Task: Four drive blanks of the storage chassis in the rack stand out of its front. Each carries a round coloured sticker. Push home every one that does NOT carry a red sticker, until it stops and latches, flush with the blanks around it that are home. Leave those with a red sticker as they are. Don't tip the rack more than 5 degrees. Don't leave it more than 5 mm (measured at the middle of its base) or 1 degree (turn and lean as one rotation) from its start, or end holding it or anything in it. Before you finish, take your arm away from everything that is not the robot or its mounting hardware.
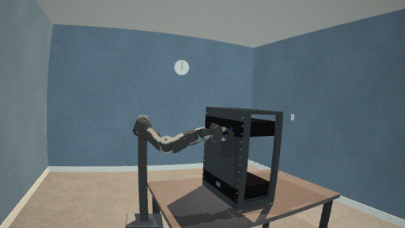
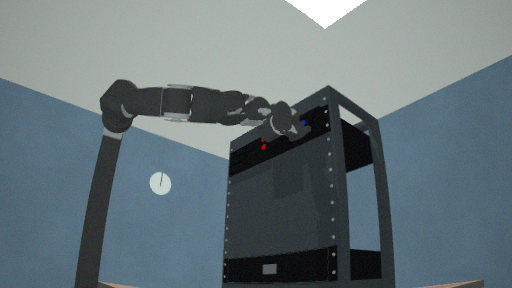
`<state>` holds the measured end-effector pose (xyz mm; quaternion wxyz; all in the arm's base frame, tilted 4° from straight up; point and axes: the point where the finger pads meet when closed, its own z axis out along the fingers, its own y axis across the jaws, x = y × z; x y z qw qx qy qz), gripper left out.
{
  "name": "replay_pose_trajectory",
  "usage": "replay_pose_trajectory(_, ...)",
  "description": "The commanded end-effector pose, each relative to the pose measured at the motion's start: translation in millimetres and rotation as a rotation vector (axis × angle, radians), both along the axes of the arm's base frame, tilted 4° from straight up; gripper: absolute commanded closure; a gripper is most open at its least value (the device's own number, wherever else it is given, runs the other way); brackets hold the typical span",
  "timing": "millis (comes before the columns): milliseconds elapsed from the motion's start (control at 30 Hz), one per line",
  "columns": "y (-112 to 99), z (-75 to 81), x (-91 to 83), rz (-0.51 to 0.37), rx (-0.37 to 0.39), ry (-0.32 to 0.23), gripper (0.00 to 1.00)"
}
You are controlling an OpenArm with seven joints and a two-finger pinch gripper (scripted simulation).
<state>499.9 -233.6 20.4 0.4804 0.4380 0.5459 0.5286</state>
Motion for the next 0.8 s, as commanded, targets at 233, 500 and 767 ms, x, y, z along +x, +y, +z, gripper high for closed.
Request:
replay_pose_trajectory(233, 13.7, 0.2, 1.0, 0.041, -0.003, 0.002, 1.00)
replay_pose_trajectory(500, 16.7, 0.0, 3.4, 0.041, -0.003, 0.002, 1.00)
replay_pose_trajectory(767, 16.8, 0.1, 3.4, 0.041, -0.003, 0.002, 1.00)
